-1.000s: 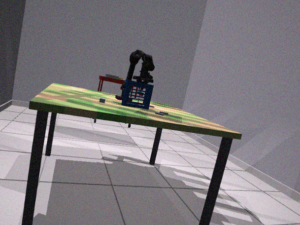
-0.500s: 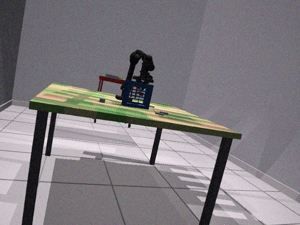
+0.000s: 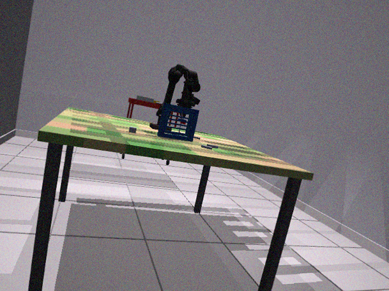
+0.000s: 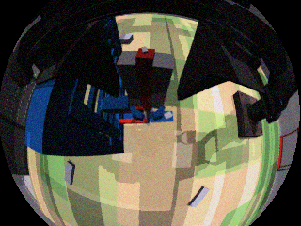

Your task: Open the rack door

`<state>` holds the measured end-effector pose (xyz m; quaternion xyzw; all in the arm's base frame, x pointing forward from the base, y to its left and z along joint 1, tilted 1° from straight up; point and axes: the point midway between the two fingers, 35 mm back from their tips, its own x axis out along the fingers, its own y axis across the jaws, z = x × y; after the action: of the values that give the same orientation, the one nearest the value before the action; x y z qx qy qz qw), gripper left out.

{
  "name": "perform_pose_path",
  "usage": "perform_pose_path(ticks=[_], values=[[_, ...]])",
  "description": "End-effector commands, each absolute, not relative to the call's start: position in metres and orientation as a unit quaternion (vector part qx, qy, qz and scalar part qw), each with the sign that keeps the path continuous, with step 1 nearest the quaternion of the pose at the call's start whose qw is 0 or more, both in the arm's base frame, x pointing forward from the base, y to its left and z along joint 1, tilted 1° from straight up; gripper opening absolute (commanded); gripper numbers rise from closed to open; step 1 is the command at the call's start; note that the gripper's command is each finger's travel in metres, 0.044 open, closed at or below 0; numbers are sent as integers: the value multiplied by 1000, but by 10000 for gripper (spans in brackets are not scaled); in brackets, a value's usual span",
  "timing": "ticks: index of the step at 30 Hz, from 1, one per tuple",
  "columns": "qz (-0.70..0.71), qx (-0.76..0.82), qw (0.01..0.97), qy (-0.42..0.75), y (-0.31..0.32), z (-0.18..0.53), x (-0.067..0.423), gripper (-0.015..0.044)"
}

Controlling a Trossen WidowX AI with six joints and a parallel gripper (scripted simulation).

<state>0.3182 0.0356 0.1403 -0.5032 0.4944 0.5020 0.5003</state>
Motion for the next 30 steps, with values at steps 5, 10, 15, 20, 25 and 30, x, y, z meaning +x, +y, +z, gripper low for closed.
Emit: perform_pose_path(ticks=[5, 10, 15, 20, 25, 30], values=[[386, -391, 594, 587, 35, 140, 319, 280], [311, -314, 638, 630, 35, 140, 319, 280], [231, -233, 672, 664, 35, 140, 319, 280], [147, -148, 696, 687, 35, 140, 319, 280], [61, -61, 709, 700, 35, 140, 319, 280], [-26, 27, 711, 702, 35, 140, 319, 280]])
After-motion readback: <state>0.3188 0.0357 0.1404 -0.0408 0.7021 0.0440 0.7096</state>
